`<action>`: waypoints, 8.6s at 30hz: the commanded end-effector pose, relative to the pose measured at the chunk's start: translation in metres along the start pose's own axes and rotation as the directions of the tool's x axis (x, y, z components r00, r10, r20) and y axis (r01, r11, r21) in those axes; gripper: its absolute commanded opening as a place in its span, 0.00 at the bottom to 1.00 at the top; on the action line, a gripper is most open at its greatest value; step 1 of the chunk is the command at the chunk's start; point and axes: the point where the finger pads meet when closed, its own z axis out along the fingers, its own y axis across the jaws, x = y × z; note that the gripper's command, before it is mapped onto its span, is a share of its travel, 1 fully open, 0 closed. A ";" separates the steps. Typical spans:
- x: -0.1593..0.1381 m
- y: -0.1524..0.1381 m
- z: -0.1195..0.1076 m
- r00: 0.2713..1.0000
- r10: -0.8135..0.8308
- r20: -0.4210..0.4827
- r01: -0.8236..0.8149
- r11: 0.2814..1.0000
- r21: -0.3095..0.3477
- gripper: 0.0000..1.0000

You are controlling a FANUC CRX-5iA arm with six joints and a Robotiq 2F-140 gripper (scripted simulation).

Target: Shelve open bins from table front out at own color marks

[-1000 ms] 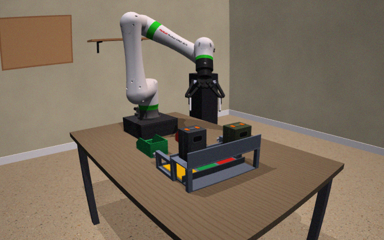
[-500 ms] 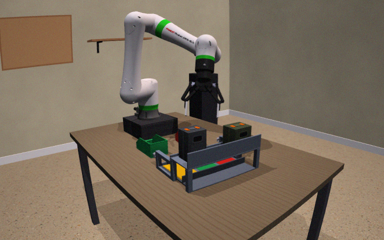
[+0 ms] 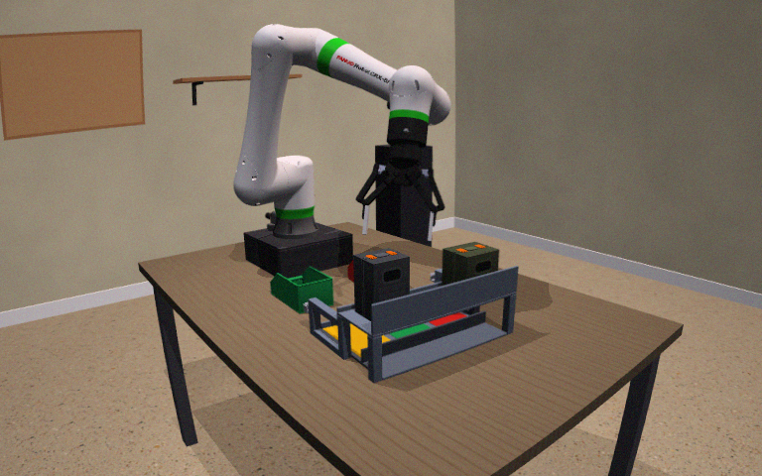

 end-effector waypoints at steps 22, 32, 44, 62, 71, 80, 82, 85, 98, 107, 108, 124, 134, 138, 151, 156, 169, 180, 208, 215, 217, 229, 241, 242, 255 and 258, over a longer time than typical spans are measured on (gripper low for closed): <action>0.000 0.000 0.000 1.000 0.000 0.000 0.000 1.000 0.000 1.00; 0.000 0.000 0.000 1.000 0.000 0.000 0.000 1.000 0.000 1.00; 0.000 0.000 0.000 1.000 0.000 0.000 0.000 1.000 0.000 1.00; 0.000 0.000 0.000 1.000 0.000 0.000 0.000 1.000 0.000 1.00; -0.009 0.005 -0.003 1.000 -0.023 0.013 0.023 1.000 0.004 1.00; -0.053 0.028 -0.014 0.988 -0.137 0.069 0.135 0.990 0.031 1.00; -0.072 0.038 -0.018 0.979 -0.185 0.091 0.181 0.982 0.047 1.00; -0.093 0.050 -0.021 0.964 -0.241 0.116 0.235 0.970 0.067 1.00; -0.167 0.091 -0.029 0.884 -0.430 0.182 0.406 0.900 0.156 1.00; -0.214 0.118 -0.030 0.812 -0.545 0.208 0.503 0.834 0.226 1.00; -0.216 0.119 -0.030 0.810 -0.549 0.208 0.505 0.832 0.228 1.00; -0.217 0.120 -0.030 0.807 -0.552 0.209 0.508 0.830 0.231 0.00; -0.217 0.120 -0.030 0.807 -0.552 0.209 0.508 0.830 0.230 0.00; -0.217 0.120 -0.030 0.807 -0.552 0.209 0.508 0.830 0.230 0.00; -0.217 0.120 -0.030 0.807 -0.552 0.209 0.508 0.830 0.230 0.00; -0.217 0.120 -0.030 0.807 -0.552 0.209 0.508 0.830 0.230 0.00; -0.217 0.120 -0.030 0.807 -0.552 0.209 0.508 0.830 0.230 0.15; -0.217 0.120 -0.030 0.807 -0.552 0.209 0.508 0.830 0.230 0.15; -0.218 0.119 -0.026 0.807 -0.552 0.209 0.508 0.830 0.230 0.15; -0.220 0.119 -0.019 0.807 -0.552 0.209 0.508 0.830 0.230 0.15; -0.221 0.119 -0.018 0.807 -0.552 0.209 0.508 0.830 0.230 0.15; -0.228 0.117 0.005 0.807 -0.552 0.209 0.508 0.830 0.230 0.15; -0.234 0.115 0.023 0.807 -0.552 0.209 0.508 0.830 0.230 0.15; -0.234 0.115 0.025 0.807 -0.552 0.209 0.508 0.830 0.230 0.15; -0.237 0.114 0.034 0.807 -0.552 0.209 0.508 0.830 0.230 0.15; -0.238 0.114 0.034 0.807 -0.552 0.209 0.508 0.830 0.230 0.15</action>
